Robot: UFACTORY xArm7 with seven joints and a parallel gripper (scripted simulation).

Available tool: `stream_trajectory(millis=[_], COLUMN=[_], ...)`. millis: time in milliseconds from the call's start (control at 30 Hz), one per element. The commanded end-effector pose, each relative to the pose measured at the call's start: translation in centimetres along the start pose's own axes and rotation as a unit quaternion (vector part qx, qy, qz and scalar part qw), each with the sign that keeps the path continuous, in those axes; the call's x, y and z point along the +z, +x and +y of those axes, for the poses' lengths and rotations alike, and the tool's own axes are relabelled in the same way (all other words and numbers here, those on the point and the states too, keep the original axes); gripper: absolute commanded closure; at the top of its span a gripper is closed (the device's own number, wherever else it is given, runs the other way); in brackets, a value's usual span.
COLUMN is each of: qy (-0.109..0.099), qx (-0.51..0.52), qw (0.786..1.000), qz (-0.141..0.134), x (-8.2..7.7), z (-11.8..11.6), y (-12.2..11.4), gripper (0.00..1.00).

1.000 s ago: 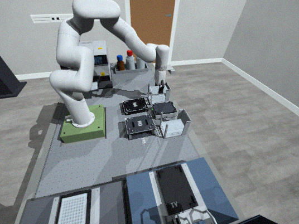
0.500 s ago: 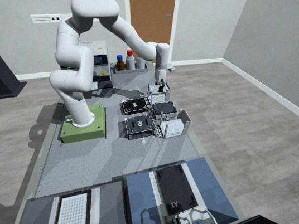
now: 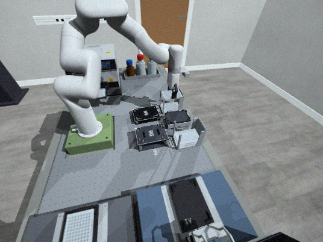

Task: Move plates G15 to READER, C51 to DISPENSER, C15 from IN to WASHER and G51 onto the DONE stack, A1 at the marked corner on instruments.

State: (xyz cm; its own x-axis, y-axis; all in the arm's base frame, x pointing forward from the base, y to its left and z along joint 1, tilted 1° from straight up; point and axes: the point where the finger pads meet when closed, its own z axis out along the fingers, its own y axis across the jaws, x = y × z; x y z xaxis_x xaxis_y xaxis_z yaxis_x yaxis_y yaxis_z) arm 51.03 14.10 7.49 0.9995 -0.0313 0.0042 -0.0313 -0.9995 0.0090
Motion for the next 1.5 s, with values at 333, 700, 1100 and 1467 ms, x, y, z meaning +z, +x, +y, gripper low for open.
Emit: stream_trajectory(millis=[333, 700, 1100, 1467], qy=[0.0, 0.0, 0.0, 0.0], qx=[0.0, 0.0, 0.0, 0.0], qw=[1.0, 1.0, 1.0, 1.0], qz=[0.002, 0.002, 0.002, 0.002], x=[-1.0, -1.6, -2.3, -3.0], z=[0.0, 0.0, 0.0, 0.0], y=[0.1, 0.1, 0.1, 0.1], gripper=[1.0, 1.0, 1.0, 1.0])
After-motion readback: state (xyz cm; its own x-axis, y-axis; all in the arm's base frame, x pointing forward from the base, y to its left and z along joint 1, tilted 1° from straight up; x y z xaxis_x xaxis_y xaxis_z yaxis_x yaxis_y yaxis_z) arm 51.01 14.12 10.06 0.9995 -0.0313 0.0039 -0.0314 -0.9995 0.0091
